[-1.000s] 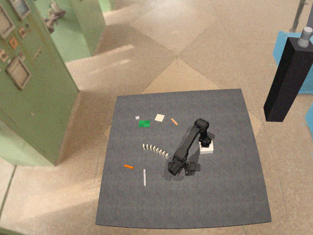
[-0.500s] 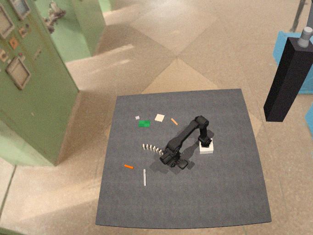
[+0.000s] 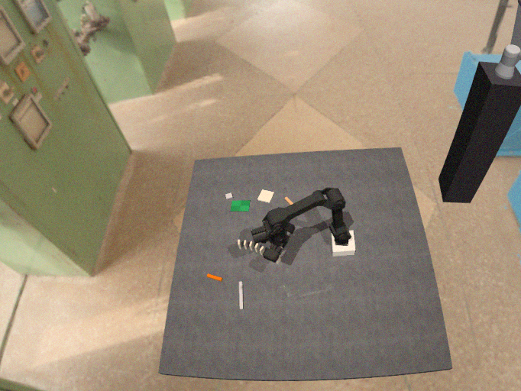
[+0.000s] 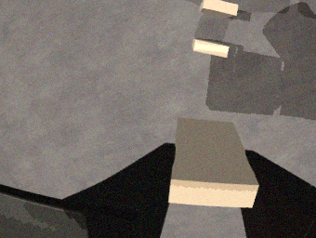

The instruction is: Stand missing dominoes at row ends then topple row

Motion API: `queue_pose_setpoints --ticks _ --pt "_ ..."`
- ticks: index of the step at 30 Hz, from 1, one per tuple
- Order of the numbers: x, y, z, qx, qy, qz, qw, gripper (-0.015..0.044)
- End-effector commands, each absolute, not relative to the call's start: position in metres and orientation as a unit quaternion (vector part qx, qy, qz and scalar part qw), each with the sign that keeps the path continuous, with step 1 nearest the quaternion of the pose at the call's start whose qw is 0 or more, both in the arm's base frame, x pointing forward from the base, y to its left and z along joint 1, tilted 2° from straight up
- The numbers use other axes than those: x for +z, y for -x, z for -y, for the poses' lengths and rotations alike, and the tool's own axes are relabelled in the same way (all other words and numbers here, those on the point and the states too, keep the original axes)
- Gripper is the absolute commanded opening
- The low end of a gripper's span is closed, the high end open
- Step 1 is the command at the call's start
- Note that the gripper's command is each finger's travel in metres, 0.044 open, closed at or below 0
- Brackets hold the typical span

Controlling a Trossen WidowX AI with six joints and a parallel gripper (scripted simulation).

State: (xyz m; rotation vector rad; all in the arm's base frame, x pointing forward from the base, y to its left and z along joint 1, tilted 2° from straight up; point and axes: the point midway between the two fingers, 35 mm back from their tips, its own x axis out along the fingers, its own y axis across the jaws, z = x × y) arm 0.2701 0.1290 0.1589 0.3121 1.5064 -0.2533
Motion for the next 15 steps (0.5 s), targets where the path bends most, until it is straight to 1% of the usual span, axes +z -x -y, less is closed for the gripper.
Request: queue_pose_setpoints --ticks 1,6,15 --pt "0.159 -0.271 -0.123 -0.146 -0.177 -0.674 0.702 0.0107" --pt "0.156 -0.272 -0.123 -0.146 -0.177 -0.674 0.702 0.0107" --pt "0.111 -0.28 -0.128 -0.146 -0.178 -0.674 0.702 0.0107"
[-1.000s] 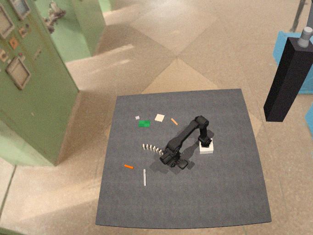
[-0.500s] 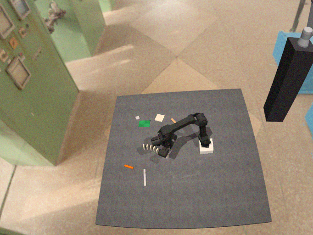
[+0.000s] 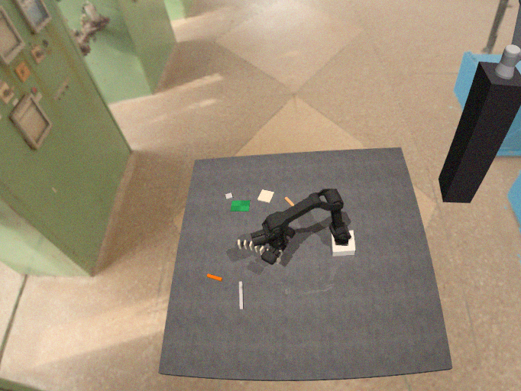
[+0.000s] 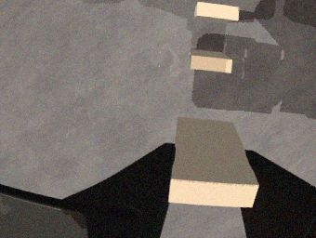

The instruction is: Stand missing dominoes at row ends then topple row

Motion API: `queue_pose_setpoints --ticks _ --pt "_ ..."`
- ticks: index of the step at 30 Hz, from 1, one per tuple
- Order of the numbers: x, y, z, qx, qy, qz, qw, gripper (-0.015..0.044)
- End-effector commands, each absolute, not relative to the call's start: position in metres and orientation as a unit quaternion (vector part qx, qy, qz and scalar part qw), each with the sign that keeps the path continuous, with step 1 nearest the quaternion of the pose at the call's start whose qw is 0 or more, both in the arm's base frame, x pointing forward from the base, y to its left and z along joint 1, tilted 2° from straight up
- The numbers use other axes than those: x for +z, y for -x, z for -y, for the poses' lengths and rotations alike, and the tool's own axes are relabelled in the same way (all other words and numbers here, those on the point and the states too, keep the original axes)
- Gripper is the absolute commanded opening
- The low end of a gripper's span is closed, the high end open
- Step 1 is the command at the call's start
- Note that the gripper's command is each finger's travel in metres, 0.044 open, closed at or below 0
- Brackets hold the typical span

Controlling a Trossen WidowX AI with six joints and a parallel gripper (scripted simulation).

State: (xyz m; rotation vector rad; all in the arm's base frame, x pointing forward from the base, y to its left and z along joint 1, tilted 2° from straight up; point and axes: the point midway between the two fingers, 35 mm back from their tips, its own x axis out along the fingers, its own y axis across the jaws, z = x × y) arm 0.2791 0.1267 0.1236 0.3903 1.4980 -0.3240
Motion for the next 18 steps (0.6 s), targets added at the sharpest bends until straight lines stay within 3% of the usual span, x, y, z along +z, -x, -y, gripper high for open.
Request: queue_pose_setpoints --ticks 1,18 --pt "0.105 -0.28 -0.128 -0.146 -0.178 -0.674 0.702 0.0107" --pt "0.028 -0.277 -0.127 -0.146 -0.177 -0.674 0.702 0.0107"
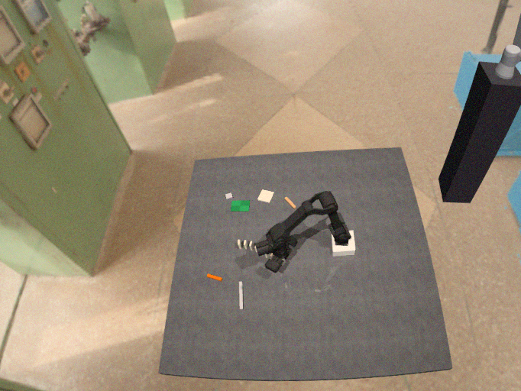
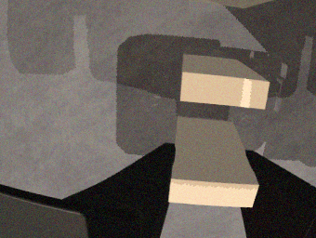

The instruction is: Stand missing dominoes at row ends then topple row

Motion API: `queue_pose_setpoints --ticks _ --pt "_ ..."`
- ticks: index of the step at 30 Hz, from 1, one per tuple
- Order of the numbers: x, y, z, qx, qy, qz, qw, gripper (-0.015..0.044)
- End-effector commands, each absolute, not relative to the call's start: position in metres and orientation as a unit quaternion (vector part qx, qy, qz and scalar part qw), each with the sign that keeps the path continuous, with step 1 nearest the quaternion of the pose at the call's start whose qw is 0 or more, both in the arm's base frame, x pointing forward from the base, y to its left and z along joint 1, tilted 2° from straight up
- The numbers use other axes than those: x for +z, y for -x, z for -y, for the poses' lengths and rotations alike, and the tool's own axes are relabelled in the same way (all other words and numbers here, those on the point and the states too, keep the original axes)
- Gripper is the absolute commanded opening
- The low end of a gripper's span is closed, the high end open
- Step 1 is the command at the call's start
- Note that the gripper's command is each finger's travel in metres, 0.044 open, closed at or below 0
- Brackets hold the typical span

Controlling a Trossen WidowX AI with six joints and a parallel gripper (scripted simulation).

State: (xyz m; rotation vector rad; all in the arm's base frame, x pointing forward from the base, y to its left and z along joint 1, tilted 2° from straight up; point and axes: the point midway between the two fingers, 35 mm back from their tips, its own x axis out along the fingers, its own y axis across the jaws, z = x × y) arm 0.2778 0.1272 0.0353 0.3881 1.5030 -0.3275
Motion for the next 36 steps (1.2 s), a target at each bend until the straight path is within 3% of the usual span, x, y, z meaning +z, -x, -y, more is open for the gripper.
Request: queue_pose_setpoints --ticks 1,10,23,27,36 --pt "0.028 -0.277 -0.127 -0.146 -0.177 -0.674 0.702 0.0107" --pt "0.028 -0.277 -0.127 -0.146 -0.177 -0.674 0.702 0.0107" --pt "0.028 -0.277 -0.127 -0.146 -0.177 -0.674 0.702 0.044" --pt "0.039 -0.278 -0.128 -0.146 -0.177 -0.674 0.702 0.044" --pt "0.159 -0.271 -0.122 -0.147 -0.175 -0.674 0.702 0.044"
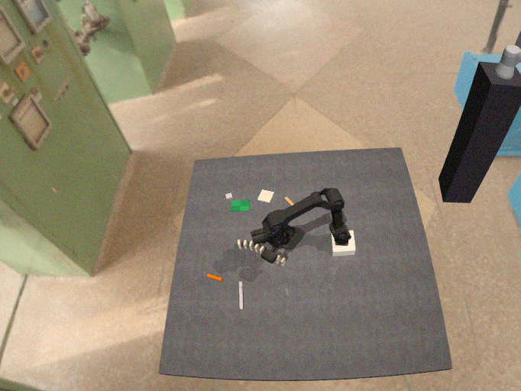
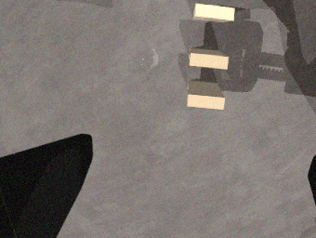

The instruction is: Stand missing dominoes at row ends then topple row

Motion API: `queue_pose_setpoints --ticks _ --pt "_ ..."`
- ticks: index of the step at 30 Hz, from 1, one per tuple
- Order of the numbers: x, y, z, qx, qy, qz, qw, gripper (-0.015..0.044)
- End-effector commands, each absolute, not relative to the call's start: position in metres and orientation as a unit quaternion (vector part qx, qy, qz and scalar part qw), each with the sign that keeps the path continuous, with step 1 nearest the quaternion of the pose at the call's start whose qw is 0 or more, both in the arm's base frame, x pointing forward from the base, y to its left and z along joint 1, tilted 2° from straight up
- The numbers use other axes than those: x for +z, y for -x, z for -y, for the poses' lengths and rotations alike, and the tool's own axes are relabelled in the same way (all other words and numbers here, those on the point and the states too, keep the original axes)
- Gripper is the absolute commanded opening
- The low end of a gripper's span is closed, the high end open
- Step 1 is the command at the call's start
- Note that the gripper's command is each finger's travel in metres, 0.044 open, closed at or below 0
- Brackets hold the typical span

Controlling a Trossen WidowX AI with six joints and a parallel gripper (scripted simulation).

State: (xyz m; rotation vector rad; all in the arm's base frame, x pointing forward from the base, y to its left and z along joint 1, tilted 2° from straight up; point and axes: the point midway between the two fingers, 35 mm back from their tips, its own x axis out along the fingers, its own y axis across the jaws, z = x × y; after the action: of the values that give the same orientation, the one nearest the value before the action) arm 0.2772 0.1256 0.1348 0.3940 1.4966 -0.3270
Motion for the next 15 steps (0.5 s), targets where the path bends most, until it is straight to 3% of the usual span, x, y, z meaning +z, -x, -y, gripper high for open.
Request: queue_pose_setpoints --ticks 1,3,15 --pt "0.159 -0.271 -0.122 -0.147 -0.175 -0.674 0.702 0.044" --pt "0.159 -0.271 -0.122 -0.147 -0.175 -0.674 0.702 0.044" --pt "0.114 -0.251 -0.136 0.228 0.216 -0.652 0.69 0.0125"
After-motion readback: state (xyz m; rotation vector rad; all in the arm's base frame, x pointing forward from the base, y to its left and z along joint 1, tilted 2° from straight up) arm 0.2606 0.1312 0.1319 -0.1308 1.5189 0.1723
